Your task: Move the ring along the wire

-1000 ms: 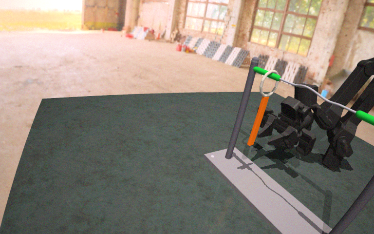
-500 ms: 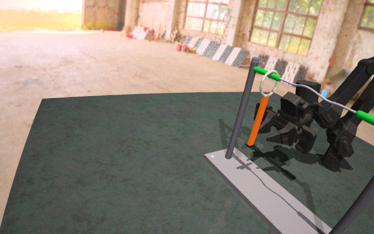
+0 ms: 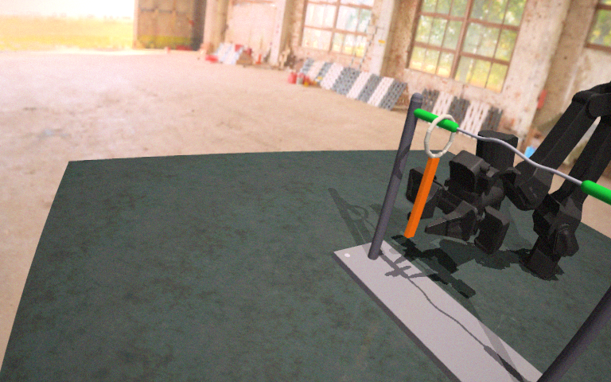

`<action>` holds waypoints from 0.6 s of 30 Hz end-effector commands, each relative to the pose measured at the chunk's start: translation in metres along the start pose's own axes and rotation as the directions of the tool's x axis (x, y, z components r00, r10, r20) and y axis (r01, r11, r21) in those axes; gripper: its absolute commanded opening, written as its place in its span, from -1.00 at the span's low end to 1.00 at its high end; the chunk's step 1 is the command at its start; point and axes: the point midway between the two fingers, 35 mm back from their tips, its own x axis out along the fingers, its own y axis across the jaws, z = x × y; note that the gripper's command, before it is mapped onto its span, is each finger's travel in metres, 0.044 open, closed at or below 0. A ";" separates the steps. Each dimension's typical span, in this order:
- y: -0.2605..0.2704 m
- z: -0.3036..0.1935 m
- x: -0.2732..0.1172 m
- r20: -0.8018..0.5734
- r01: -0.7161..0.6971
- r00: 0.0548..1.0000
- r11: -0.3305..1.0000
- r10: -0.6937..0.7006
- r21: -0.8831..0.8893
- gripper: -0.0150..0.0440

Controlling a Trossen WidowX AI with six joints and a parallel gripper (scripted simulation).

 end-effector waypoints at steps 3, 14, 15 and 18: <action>-0.001 0.002 0.010 0.004 0.001 1.000 1.000 -0.001 0.000 0.05; 0.000 0.002 0.027 0.006 0.001 1.000 1.000 -0.001 0.001 0.05; 0.000 0.002 0.029 0.006 0.001 1.000 1.000 -0.001 0.001 0.05; 0.001 0.001 0.033 0.007 0.001 1.000 1.000 -0.001 0.001 0.05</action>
